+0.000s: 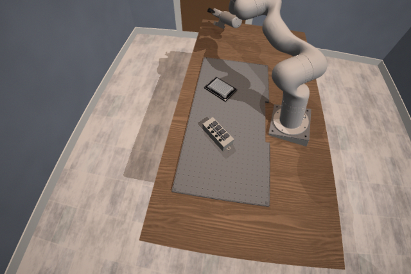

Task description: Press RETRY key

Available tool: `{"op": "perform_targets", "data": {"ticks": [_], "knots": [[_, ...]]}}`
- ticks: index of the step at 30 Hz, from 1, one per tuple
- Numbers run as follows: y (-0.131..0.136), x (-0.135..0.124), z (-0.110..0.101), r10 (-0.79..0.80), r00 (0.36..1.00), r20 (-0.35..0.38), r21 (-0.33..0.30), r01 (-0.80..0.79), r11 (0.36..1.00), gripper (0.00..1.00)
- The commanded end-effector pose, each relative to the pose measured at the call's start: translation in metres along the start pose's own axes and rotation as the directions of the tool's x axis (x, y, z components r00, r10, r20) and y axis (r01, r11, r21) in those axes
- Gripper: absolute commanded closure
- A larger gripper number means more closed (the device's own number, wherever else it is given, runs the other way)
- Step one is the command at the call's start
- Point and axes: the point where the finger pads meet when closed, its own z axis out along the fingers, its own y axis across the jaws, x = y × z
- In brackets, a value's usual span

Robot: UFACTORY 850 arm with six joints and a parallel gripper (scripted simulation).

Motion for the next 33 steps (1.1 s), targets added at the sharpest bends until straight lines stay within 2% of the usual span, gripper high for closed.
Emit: {"op": "perform_targets", "data": {"ticks": [1, 17, 18, 21, 29, 32, 33], "knots": [[0.001, -0.002, 0.0, -0.001, 1.0, 0.002, -0.002, 0.001, 1.0, 0.0], [0.001, -0.002, 0.0, -0.001, 1.0, 0.002, -0.002, 0.001, 1.0, 0.0], [0.005, 0.001, 0.0, -0.023, 1.0, -0.015, -0.019, 0.023, 1.0, 1.0], [0.018, 0.01, 0.001, -0.092, 0.994, -0.066, -0.073, 0.087, 0.993, 1.0], [0.044, 0.028, 0.002, -0.093, 0.993, -0.066, -0.074, 0.088, 0.993, 1.0], [0.056, 0.038, 0.001, -0.164, 0.98, -0.112, -0.132, 0.149, 0.98, 1.0], [0.056, 0.038, 0.001, -0.164, 0.98, -0.112, -0.132, 0.149, 0.98, 1.0]]}}
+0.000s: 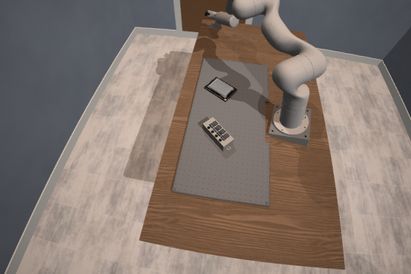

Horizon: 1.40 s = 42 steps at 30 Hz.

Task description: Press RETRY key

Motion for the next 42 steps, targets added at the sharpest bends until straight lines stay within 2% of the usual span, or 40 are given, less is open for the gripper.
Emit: {"op": "perform_targets", "data": {"ticks": [1, 2, 10, 14, 24, 28, 36, 40, 42], "knots": [[0.013, 0.005, 0.001, -0.052, 0.998, -0.036, -0.042, 0.05, 0.998, 1.0], [0.017, 0.008, 0.001, -0.075, 0.996, -0.053, -0.06, 0.072, 0.996, 1.0], [0.044, 0.025, 0.004, -0.076, 0.996, -0.053, -0.061, 0.073, 0.996, 1.0], [0.061, 0.036, 0.003, -0.171, 0.979, -0.11, -0.14, 0.155, 0.978, 1.0], [0.087, 0.053, 0.003, -0.172, 0.979, -0.111, -0.141, 0.156, 0.978, 1.0], [0.103, 0.065, 0.002, -0.269, 0.951, -0.155, -0.226, 0.231, 0.946, 1.0], [0.128, 0.082, 0.0, -0.27, 0.95, -0.155, -0.227, 0.232, 0.946, 1.0], [0.144, 0.093, -0.003, -0.367, 0.911, -0.185, -0.316, 0.299, 0.901, 1.0], [0.152, 0.099, -0.004, -0.369, 0.911, -0.185, -0.317, 0.3, 0.9, 1.0]]}}
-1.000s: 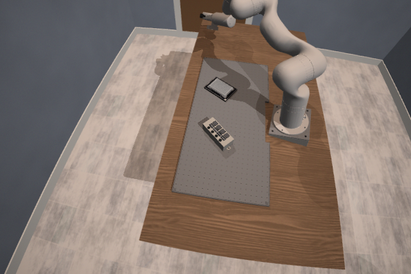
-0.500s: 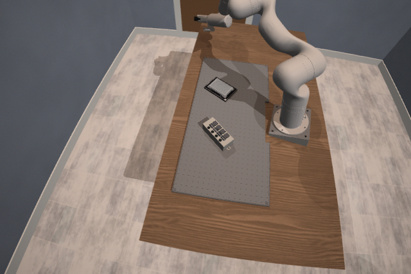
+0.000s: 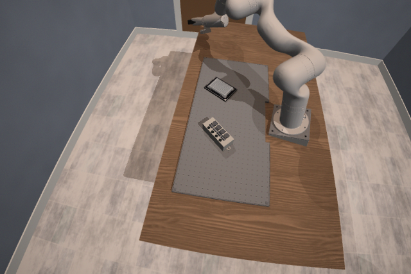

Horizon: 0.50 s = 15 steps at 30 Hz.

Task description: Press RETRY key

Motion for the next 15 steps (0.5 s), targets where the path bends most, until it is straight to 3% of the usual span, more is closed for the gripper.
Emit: {"op": "perform_targets", "data": {"ticks": [1, 6, 12, 15], "knots": [[0.025, 0.006, 0.005, -0.048, 0.998, -0.028, -0.043, 0.047, 0.998, 1.0], [0.04, 0.011, 0.007, -0.048, 0.998, -0.028, -0.043, 0.047, 0.998, 1.0], [0.059, 0.017, 0.009, -0.145, 0.987, -0.074, -0.126, 0.135, 0.983, 1.0], [0.073, 0.022, 0.011, -0.146, 0.986, -0.075, -0.127, 0.136, 0.982, 1.0]]}}
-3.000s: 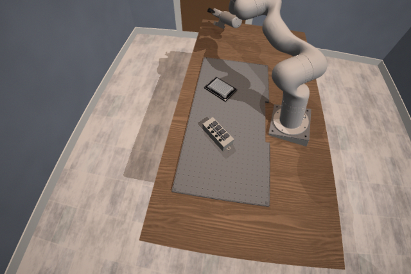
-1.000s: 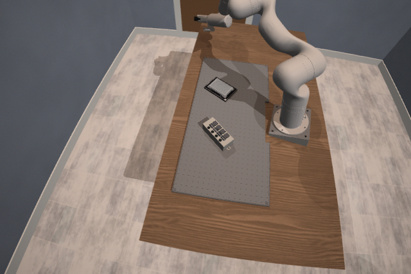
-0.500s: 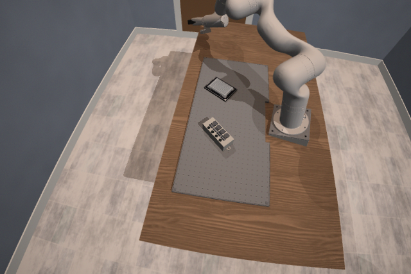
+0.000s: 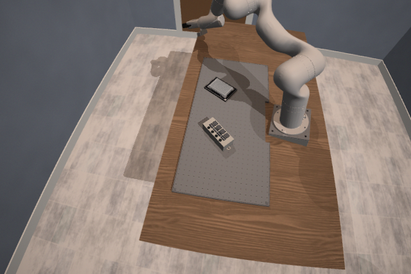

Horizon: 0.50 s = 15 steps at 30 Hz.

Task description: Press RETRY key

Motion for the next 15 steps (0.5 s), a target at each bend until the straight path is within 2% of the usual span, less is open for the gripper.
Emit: {"op": "perform_targets", "data": {"ticks": [1, 4, 8, 15], "knots": [[0.024, 0.003, 0.005, -0.028, 1.0, -0.014, -0.026, 0.027, 0.999, 1.0], [0.032, 0.005, 0.007, -0.028, 1.0, -0.014, -0.026, 0.027, 0.999, 1.0], [0.052, 0.01, 0.01, -0.125, 0.991, -0.058, -0.109, 0.118, 0.987, 1.0], [0.075, 0.016, 0.014, -0.126, 0.99, -0.058, -0.111, 0.119, 0.987, 1.0]]}}
